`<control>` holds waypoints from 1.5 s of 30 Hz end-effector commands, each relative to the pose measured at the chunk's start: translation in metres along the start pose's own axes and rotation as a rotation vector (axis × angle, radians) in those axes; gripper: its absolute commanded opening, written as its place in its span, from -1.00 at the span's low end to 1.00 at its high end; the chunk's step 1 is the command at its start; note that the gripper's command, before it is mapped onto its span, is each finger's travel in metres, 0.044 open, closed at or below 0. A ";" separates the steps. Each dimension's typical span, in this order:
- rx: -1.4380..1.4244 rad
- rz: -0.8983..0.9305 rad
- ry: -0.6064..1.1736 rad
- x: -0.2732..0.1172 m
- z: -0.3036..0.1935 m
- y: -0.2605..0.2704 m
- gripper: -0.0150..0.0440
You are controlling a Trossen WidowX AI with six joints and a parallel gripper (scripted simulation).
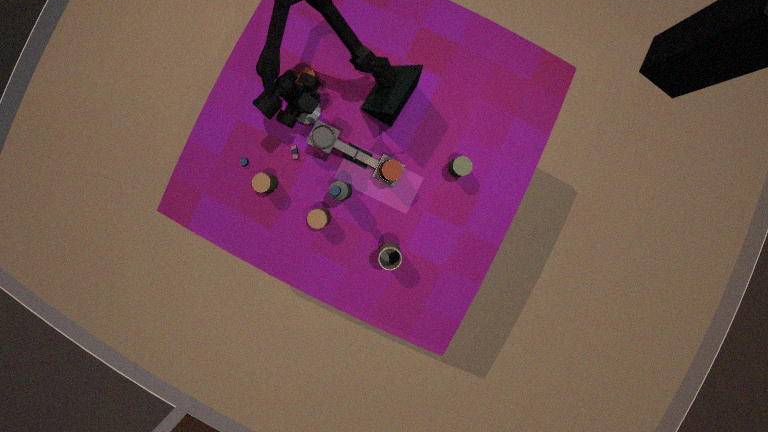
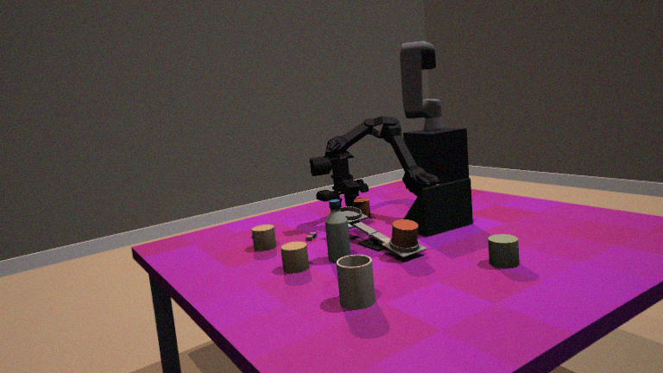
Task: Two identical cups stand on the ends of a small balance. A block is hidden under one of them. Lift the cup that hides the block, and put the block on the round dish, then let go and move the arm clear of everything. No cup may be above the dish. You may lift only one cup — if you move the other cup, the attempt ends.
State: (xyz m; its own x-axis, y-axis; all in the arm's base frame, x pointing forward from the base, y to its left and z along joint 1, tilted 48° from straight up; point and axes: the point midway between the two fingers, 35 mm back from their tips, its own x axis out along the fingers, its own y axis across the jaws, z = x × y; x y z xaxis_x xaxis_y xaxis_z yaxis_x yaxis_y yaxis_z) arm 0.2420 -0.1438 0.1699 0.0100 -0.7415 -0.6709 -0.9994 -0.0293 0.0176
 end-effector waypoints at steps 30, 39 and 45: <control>0.002 -0.005 0.002 0.018 -0.001 -0.001 0.84; 0.039 -0.038 -0.011 -0.008 0.004 -0.008 1.00; -0.003 -0.002 -0.005 -0.038 0.001 0.000 1.00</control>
State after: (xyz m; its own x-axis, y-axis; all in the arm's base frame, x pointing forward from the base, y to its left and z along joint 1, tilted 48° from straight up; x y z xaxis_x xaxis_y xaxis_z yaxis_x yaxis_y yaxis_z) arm 0.2451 -0.1231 0.1841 0.0266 -0.7318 -0.6810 -0.9994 -0.0350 -0.0015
